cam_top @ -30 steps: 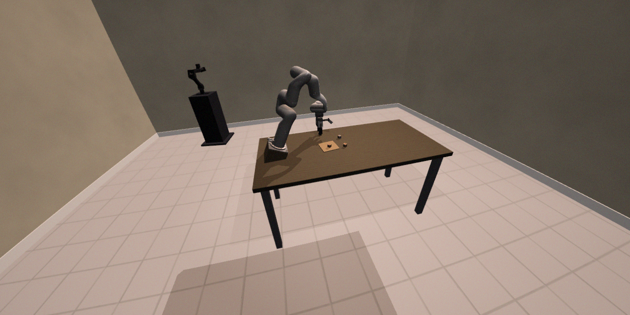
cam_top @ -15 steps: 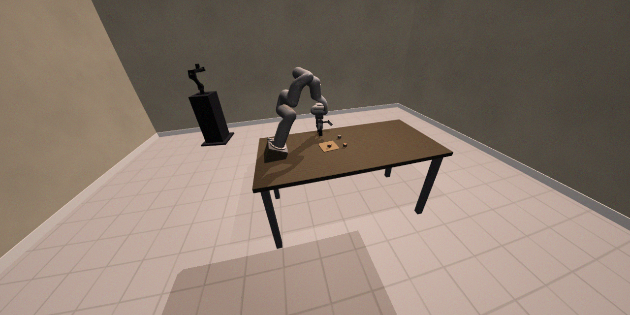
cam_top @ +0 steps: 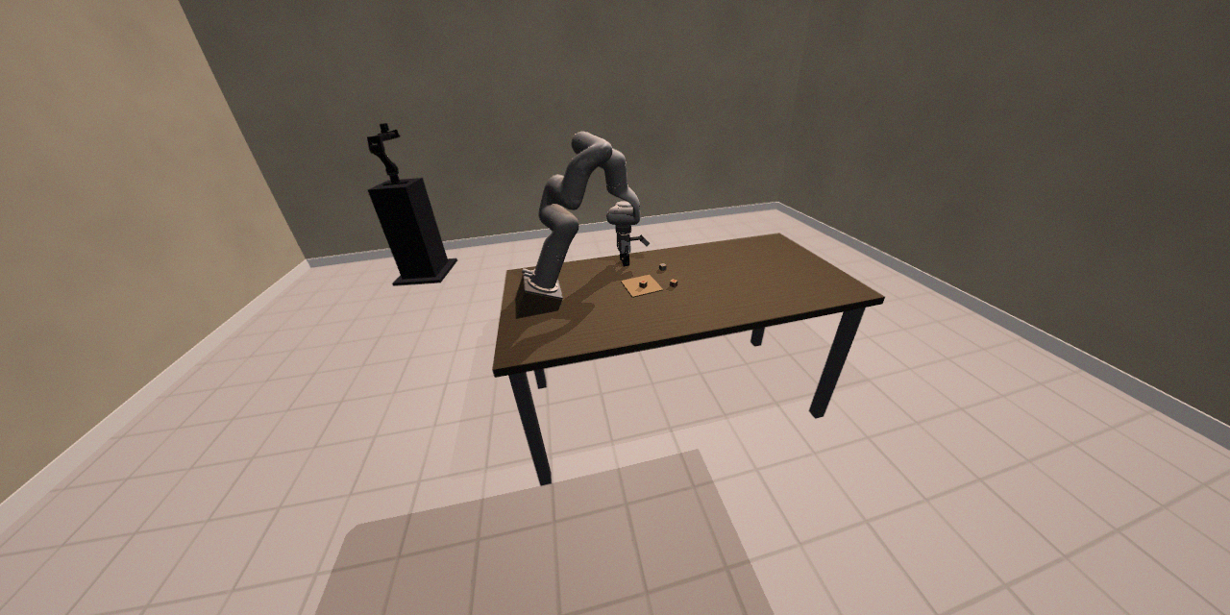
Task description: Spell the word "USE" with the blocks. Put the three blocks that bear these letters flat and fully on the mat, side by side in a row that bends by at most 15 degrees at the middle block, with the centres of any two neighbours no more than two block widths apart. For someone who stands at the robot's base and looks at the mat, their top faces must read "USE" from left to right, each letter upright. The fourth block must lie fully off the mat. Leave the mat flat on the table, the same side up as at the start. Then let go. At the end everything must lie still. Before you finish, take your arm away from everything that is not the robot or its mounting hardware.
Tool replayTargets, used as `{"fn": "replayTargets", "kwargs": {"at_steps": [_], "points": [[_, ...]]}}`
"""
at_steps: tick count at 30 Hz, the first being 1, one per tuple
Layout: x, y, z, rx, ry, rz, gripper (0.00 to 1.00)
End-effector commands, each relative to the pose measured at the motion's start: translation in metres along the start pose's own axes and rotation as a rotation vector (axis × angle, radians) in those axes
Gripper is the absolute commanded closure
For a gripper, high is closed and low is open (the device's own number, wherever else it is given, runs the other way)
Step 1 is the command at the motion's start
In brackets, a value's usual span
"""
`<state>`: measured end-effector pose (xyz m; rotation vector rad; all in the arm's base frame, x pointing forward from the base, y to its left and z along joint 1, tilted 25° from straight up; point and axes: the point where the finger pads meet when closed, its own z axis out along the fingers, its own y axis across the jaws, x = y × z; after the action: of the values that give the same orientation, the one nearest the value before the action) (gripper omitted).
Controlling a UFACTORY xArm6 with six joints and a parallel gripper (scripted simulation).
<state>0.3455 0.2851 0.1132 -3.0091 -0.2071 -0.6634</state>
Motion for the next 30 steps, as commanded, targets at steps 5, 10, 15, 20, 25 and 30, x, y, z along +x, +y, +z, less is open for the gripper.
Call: {"fn": "replayTargets", "kwargs": {"at_steps": [5,10,15,20,25,30], "points": [[0.0011,-0.0007,-0.0008,0.002,0.003,0.000,0.37],[0.0011,-0.0007,-0.0008,0.002,0.003,0.000,0.37],[0.0011,-0.0007,-0.0008,0.002,0.003,0.000,0.37],[0.0011,-0.0007,-0.0008,0.002,0.003,0.000,0.37],[0.0011,-0.0007,-0.0008,0.002,0.003,0.000,0.58],[0.0011,-0.0007,-0.0008,0.002,0.003,0.000,0.58]]}}
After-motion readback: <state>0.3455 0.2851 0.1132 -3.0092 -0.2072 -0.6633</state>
